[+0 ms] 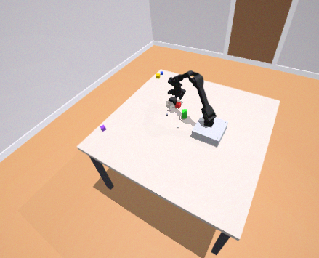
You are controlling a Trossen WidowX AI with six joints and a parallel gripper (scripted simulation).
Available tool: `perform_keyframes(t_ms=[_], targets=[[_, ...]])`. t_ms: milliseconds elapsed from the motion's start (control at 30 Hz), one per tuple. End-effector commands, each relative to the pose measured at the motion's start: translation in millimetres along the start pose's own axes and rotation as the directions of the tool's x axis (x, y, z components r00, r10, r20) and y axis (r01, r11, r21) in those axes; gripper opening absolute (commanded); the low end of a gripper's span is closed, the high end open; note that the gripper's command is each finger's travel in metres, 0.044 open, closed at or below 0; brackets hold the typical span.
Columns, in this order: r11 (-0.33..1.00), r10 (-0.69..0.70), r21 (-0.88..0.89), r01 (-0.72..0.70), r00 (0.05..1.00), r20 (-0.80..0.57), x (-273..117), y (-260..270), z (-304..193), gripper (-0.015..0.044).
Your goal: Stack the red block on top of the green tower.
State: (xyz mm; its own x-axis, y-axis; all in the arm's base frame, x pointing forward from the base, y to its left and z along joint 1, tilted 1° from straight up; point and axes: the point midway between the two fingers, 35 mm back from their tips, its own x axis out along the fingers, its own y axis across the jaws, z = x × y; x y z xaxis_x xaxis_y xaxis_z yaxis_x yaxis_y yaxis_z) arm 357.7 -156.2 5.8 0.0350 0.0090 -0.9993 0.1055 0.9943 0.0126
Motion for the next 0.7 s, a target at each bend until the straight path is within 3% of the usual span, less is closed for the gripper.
perform_keyframes(t_ms=[0, 667], targets=[[1.0, 0.001, 0.003, 0.0, 1.0, -0.018, 12.5, 0.5, -4.4, 0.044], [1.0, 0.001, 0.003, -0.001, 1.0, -0.018, 39.4, 0.7, -5.9, 0.044]])
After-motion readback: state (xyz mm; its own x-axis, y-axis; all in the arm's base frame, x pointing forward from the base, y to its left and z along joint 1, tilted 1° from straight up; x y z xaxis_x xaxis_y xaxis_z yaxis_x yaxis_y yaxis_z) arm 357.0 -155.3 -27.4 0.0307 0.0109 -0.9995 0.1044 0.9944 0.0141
